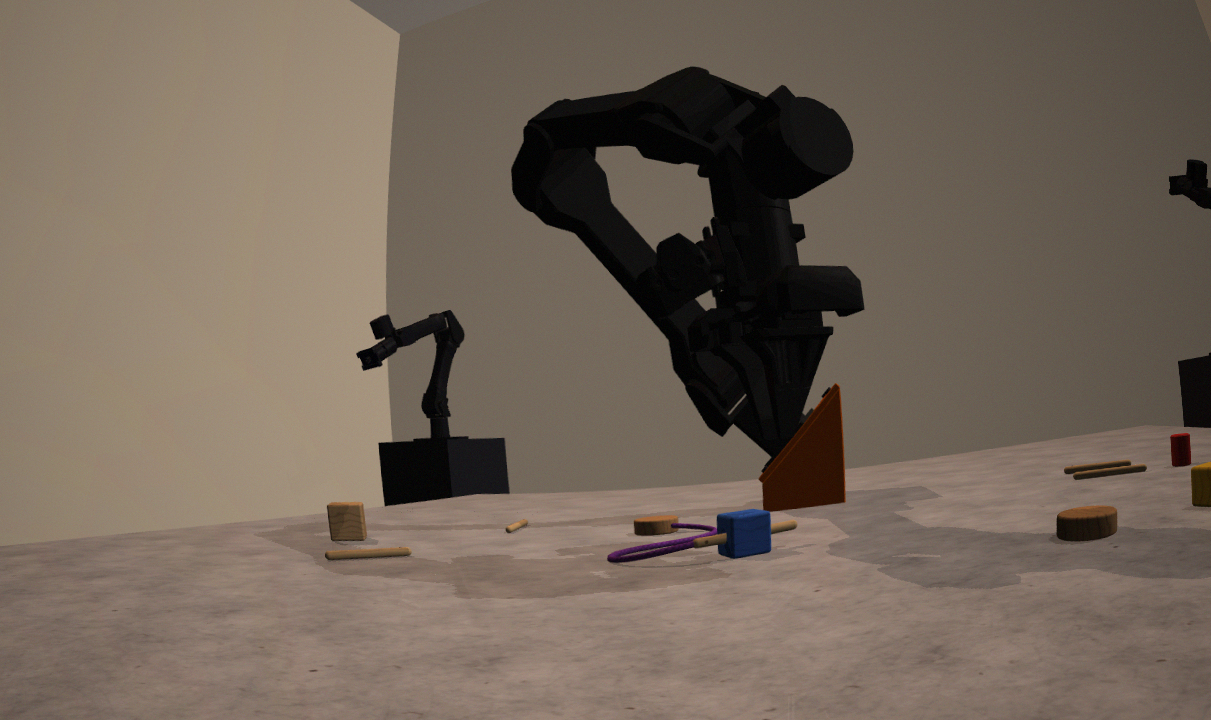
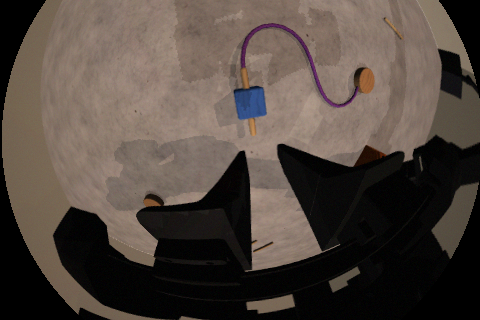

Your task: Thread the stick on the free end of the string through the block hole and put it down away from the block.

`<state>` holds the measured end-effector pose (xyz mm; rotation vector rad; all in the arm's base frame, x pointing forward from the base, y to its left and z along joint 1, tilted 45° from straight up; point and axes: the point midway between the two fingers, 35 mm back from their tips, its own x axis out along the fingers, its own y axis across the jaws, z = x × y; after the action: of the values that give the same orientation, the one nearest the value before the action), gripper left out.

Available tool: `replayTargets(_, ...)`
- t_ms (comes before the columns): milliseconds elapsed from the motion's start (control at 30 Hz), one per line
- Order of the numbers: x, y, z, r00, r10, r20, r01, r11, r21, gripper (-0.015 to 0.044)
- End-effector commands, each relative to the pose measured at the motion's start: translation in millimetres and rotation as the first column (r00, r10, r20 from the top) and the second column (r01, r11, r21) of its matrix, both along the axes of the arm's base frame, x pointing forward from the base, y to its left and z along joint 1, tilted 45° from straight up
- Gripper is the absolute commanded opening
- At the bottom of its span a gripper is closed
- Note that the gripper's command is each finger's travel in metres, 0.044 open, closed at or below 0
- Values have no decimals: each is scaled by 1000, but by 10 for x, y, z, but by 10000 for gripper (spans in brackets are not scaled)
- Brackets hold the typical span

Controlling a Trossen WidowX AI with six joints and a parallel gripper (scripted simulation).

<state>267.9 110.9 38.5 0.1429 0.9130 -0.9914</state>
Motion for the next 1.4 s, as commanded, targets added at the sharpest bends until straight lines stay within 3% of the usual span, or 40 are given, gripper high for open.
replayTargets(0,17,-41,-48,1000,4,-1,-4,1000,-3,121)
replayTargets(1367,148,-487,-500,1000,3,1,-3,1000,-8,121)
